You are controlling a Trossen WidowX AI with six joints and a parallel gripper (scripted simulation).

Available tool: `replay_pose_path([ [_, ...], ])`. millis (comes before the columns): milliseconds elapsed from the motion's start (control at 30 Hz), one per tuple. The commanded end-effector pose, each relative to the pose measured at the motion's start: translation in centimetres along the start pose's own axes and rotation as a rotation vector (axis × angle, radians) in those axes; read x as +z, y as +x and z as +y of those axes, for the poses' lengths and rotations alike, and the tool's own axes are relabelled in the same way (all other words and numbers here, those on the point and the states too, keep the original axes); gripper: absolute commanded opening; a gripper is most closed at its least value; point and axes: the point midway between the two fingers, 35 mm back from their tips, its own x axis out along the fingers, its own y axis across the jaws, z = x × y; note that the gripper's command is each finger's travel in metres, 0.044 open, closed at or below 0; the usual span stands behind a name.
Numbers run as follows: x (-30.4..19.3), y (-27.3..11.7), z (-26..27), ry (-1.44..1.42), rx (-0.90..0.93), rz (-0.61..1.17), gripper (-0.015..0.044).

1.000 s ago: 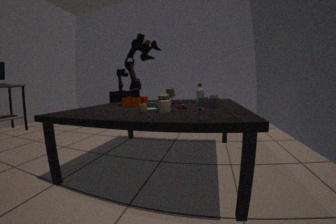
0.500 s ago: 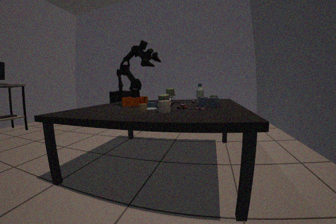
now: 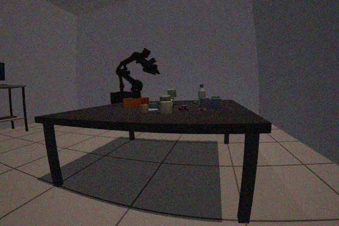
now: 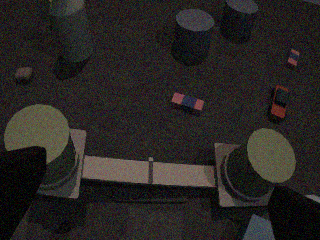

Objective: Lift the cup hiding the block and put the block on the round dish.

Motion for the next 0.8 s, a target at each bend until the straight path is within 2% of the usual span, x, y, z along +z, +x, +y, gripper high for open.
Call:
replay_pose_path([
  [0, -2.1, 0.8, 0.3, -0.148, 0.001, 0.036, 0.044],
  [367, -2.3, 1.1, 0.3, -0.151, -0.003, 0.051, 0.044],
  [767, 0.0, 3.2, -1.9, 0.165, -0.087, 0.192, 0.044],
])
